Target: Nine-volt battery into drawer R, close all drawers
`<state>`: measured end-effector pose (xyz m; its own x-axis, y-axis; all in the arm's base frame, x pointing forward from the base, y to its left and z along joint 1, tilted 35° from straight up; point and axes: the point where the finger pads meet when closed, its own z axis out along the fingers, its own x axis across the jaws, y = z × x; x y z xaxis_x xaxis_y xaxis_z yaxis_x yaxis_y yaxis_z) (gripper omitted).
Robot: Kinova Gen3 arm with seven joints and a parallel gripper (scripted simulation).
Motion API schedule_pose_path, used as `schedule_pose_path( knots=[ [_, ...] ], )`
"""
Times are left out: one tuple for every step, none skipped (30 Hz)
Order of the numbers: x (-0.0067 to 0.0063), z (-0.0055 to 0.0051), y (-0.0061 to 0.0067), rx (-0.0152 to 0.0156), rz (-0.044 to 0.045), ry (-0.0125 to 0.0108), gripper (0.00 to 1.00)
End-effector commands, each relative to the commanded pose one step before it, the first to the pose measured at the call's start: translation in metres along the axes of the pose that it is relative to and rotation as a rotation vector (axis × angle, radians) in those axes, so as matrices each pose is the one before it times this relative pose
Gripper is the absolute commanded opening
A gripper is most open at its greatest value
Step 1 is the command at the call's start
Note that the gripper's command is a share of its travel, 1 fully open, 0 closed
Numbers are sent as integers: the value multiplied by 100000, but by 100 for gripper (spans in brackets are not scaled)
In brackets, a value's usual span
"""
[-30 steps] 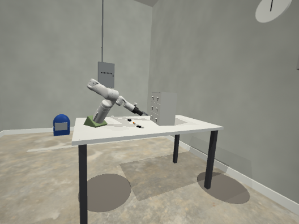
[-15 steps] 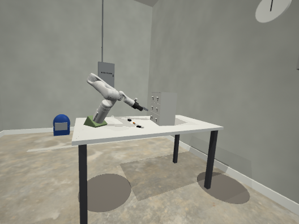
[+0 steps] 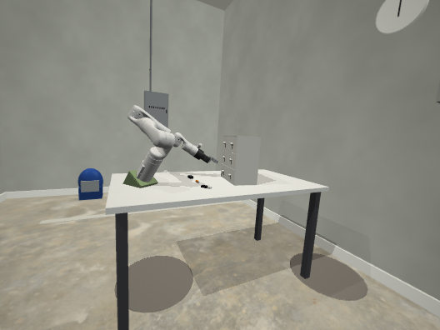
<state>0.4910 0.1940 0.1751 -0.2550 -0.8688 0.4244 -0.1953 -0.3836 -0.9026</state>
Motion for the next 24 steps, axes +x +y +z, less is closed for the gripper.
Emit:
schedule_pose_path(
  knots=[
    [-112, -119, -158, -677, 1037, -399, 100],
    [8, -56, -15, -587, 14, 50, 100],
    [9, -65, -18, -671, 13, 48, 100],
    [9, -74, -22, -755, 11, 44, 100],
    [9, -84, -26, -841, 8, 35, 100],
    [8, -94, -31, -925, 4, 22, 100],
    [7, -105, -36, -1009, -2, 3, 100],
    [5, -116, -43, -1090, -10, -20, 100],
    [4, -128, -50, -1168, -19, -49, 100],
    [2, -140, -58, -1242, -30, -84, 100],
    [-1, -152, -67, -1311, -42, -125, 100],
    [-3, -164, -77, -1375, -55, -172, 100],
    [-6, -177, -89, -1431, -70, -225, 100],
    [16, -140, 3, -1598, 36, 136, 100],
    [15, -148, 10, -1677, 45, 168, 100],
    [10, -167, -3, -1729, 30, 118, 100],
    [0, 0, 0, 0, 0, 0, 100],
    [0, 0, 0, 0, 0, 0, 100],
    [5, -187, -19, -1773, 15, 62, 100],
    [1, -208, -38, -1808, 0, 1, 100],
    [-1, -230, -58, -1833, -16, -64, 100],
    [-3, -252, -80, -1849, -30, -133, 100],
    [-3, -274, -104, -1855, -44, -204, 100],
    [-9, -242, -53, -2037, -14, -47, 100]
  ],
)
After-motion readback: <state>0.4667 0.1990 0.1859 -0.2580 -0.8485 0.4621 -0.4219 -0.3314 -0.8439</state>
